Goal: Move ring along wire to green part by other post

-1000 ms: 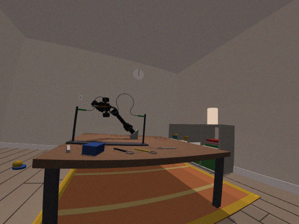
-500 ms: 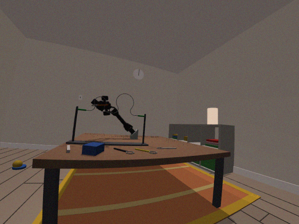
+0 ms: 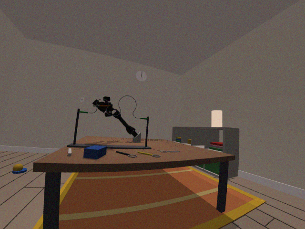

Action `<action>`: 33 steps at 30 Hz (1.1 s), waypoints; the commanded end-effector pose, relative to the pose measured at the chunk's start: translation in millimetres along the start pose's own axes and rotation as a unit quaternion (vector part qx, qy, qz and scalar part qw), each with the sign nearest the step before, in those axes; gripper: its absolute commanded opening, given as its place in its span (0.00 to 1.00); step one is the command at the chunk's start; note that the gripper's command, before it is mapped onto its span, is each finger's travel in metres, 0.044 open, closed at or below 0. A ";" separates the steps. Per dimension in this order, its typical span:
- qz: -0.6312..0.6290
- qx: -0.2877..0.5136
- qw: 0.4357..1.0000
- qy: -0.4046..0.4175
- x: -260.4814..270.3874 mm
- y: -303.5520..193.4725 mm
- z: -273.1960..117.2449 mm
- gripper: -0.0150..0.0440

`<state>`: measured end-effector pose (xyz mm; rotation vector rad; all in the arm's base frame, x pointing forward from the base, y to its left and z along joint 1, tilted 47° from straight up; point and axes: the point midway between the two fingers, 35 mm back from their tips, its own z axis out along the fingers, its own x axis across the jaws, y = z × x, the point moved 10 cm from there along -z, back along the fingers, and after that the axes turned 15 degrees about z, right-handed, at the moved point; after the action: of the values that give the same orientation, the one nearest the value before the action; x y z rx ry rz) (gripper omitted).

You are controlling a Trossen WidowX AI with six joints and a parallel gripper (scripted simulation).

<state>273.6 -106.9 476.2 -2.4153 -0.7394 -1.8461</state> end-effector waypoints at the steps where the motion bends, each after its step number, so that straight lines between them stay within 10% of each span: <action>1: -0.021 -0.004 1.000 -0.011 2.1 0.7 0.9 0.00; 33: -0.284 -0.045 0.945 -0.158 -3.9 4.6 -0.1 0.00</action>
<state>274.9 -112.3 472.4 -2.7801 -1.4666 -1.6865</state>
